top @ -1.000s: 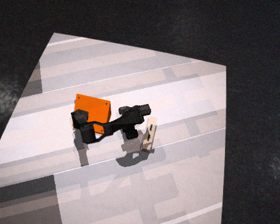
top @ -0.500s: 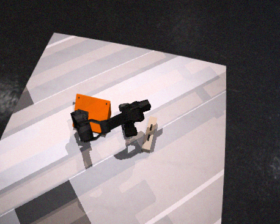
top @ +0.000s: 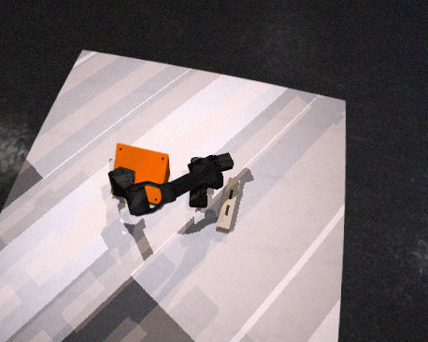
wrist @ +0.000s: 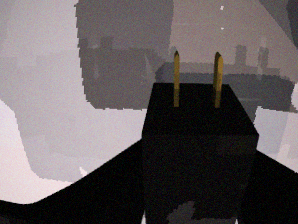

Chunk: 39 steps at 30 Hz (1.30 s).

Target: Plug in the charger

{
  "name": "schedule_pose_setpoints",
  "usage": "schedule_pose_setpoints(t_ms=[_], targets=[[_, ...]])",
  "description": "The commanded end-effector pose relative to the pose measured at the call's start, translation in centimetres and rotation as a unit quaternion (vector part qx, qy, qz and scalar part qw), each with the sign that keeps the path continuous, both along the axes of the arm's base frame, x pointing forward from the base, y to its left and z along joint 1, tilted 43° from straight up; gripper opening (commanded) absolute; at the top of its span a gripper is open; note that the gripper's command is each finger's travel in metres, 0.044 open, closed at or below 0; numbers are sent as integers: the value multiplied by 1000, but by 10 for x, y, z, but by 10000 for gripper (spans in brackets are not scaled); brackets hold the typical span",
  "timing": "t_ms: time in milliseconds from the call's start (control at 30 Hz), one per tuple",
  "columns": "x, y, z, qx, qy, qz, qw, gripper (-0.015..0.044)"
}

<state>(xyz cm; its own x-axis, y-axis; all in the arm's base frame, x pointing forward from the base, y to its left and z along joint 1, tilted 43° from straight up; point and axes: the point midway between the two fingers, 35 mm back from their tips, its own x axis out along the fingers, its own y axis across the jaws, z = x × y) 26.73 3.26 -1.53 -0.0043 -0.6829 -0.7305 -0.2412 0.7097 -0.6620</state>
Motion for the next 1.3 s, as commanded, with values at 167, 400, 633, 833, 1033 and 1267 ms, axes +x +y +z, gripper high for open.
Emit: schedule_pose_setpoints(t_ms=[167, 400, 633, 833, 1033, 1267], targets=[[3, -3, -18, 6, -53, -61, 997, 0], [9, -2, -18, 6, -55, -64, 996, 0], [17, -2, -18, 7, -60, -69, 996, 0], [24, -2, -19, 7, -63, -72, 995, 0], [31, -2, -19, 8, -67, -76, 995, 0], [39, -2, -20, 8, -71, -81, 994, 0]])
